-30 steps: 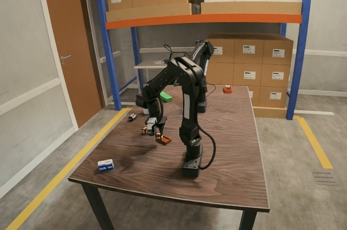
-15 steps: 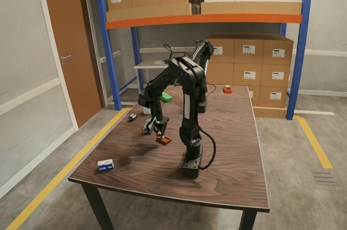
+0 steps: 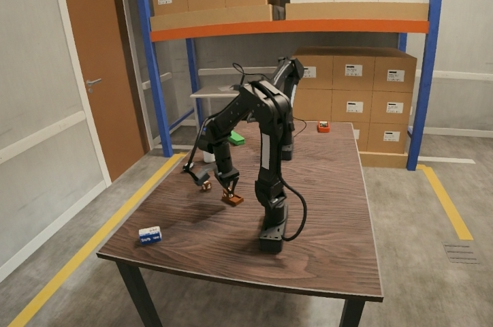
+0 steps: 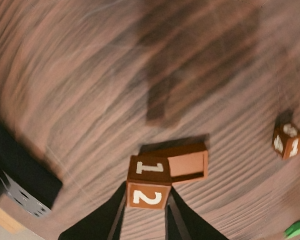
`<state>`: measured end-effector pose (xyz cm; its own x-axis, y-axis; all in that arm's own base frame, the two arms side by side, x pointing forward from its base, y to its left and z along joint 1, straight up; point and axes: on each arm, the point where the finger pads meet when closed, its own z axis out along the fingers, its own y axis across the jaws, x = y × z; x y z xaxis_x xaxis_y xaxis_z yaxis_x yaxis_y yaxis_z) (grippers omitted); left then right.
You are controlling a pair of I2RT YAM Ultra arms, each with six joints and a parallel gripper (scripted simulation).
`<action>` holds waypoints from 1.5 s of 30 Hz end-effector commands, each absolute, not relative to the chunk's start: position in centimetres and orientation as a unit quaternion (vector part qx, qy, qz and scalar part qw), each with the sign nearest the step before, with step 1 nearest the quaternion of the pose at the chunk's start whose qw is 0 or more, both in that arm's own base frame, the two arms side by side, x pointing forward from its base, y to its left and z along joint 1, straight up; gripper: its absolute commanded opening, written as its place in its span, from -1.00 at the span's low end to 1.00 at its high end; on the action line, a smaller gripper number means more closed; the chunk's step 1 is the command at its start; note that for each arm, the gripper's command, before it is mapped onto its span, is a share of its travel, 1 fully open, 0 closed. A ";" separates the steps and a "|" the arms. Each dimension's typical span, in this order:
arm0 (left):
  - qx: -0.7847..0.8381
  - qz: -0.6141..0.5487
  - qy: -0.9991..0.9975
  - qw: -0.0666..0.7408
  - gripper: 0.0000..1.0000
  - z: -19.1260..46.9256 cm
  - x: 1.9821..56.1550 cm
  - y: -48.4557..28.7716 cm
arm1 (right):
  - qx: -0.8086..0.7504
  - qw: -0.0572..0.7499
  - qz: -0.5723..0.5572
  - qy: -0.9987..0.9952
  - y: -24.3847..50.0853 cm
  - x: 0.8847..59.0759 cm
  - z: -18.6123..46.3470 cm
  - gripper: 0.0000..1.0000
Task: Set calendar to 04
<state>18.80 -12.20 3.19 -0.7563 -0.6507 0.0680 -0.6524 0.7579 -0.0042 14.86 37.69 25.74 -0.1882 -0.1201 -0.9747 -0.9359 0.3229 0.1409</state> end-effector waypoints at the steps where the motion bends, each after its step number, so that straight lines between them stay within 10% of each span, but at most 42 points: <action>1: 0.249 0.012 -0.968 0.025 -0.48 3.8 19.6 -12.5 | -0.398 0.510 0.429 0.630 38.1 15.0 28.1 1.00; 27: -0.244 0.001 -0.970 0.000 -0.48 3.8 19.8 -12.8 | -0.398 0.510 0.429 0.630 38.1 15.0 28.1 1.00; 45: -0.239 0.004 -0.971 0.009 -0.48 4.1 17.0 -14.5 | -0.398 0.510 0.429 0.630 38.1 15.0 28.1 1.00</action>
<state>17.72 -13.53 3.20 -0.8799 0.4734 0.0414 0.4737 0.8807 -0.0028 14.86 37.69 25.74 -0.1882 -0.1201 -0.9748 -0.9359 0.3229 0.1409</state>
